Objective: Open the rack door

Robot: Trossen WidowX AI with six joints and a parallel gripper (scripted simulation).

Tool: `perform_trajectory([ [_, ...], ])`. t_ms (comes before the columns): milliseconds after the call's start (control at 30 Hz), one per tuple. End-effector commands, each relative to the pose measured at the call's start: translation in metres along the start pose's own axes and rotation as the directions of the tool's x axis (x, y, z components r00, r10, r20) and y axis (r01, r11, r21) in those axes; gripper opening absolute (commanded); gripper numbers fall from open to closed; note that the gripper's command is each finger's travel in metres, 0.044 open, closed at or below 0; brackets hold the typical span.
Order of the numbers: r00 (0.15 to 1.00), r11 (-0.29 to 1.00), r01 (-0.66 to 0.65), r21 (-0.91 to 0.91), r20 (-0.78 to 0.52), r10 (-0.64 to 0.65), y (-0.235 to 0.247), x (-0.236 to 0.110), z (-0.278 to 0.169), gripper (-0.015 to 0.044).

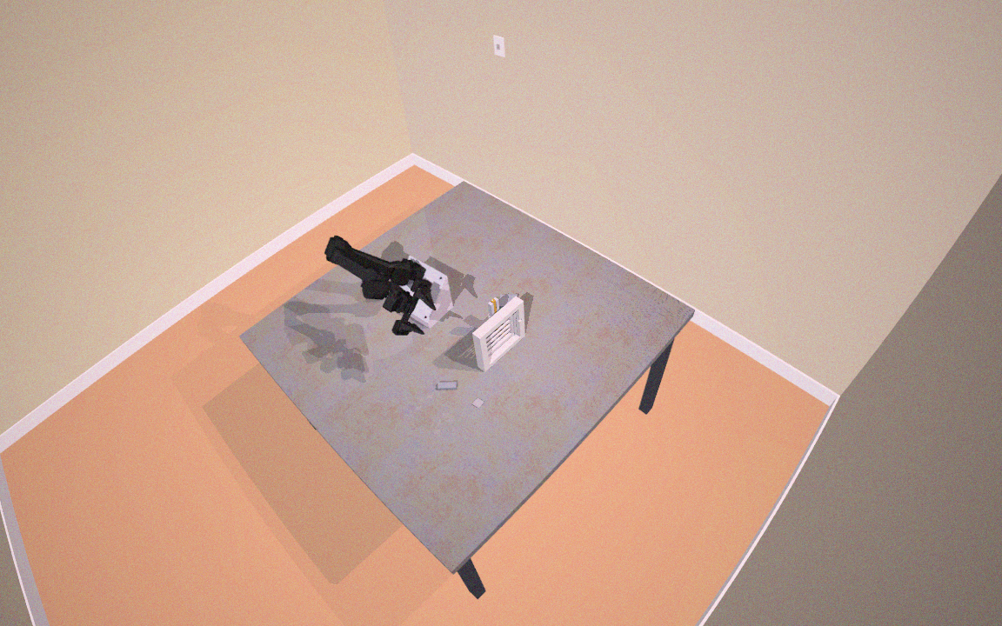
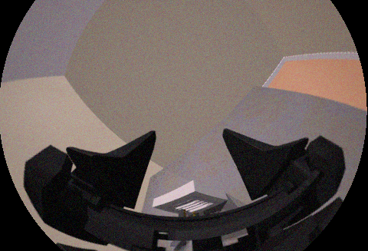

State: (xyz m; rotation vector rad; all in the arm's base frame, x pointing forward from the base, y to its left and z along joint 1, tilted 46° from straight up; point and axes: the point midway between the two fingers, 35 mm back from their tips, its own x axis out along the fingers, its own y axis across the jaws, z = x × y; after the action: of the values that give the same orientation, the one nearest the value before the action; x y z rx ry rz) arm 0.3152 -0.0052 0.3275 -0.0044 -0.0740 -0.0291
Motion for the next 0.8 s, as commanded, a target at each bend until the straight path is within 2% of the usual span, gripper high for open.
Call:
perform_trajectory([
  [0, 1.000, 1.000, 0.000, 0.001, -0.002, 0.000, 0.000, 0.000, 0.000, 0.0374],
  [100, 1.000, 1.000, -0.001, 0.009, -0.031, 0.001, 0.002, 0.005, -0.005, 0.0295],
  [433, 0.965, 0.998, 0.016, 0.062, -0.261, 0.000, 0.020, 0.033, -0.045, 0.0293],
  [767, 0.873, 0.994, 0.072, 0.078, -0.488, -0.025, 0.036, 0.051, -0.089, 0.0293],
])
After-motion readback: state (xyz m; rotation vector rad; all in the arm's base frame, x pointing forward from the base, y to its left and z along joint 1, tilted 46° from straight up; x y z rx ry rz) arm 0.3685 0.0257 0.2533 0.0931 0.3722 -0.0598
